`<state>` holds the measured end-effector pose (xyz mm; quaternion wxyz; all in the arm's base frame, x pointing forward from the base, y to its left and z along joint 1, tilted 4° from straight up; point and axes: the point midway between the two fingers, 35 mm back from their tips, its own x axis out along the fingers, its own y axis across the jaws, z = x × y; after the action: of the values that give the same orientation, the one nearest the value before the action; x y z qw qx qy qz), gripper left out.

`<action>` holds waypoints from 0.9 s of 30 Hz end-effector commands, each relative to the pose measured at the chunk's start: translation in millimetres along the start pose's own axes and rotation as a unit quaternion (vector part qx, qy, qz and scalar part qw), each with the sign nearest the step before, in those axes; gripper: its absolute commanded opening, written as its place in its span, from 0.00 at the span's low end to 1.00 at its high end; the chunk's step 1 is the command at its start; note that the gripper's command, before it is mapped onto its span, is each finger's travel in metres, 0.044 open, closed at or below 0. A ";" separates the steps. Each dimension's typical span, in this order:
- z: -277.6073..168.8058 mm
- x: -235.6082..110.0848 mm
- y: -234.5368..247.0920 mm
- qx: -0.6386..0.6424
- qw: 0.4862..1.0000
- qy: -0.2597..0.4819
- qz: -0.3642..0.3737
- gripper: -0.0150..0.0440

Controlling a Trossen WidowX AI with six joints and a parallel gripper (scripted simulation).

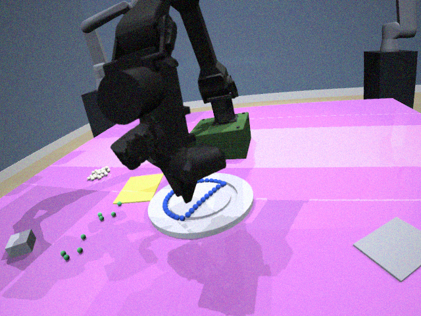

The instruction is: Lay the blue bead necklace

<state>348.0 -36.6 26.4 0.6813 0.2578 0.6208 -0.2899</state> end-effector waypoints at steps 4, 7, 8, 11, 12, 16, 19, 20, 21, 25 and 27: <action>0.6 4.2 0.1 0.001 1.000 0.001 -0.001 0.46; 0.6 6.5 0.0 0.001 1.000 0.001 -0.001 0.46; 0.6 7.8 0.0 0.001 1.000 0.001 -0.001 0.46; 0.4 12.6 -0.2 0.002 1.000 0.002 -0.002 0.46; 0.4 14.3 -0.3 0.002 1.000 0.002 -0.002 0.46; 0.1 20.9 -0.7 0.003 1.000 0.003 -0.003 0.46; -0.2 25.9 -1.0 0.004 1.000 0.004 -0.003 0.46; -0.3 27.5 -1.2 0.004 1.000 0.004 -0.003 0.46; -0.4 29.2 -1.3 0.004 1.000 0.004 -0.004 0.46; -0.9 35.5 -1.9 0.005 1.000 0.005 -0.004 0.46; -1.0 36.6 -2.0 0.005 1.000 0.005 -0.005 0.46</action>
<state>350.7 -39.7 -2.5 0.6797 0.2604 0.6200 -0.2929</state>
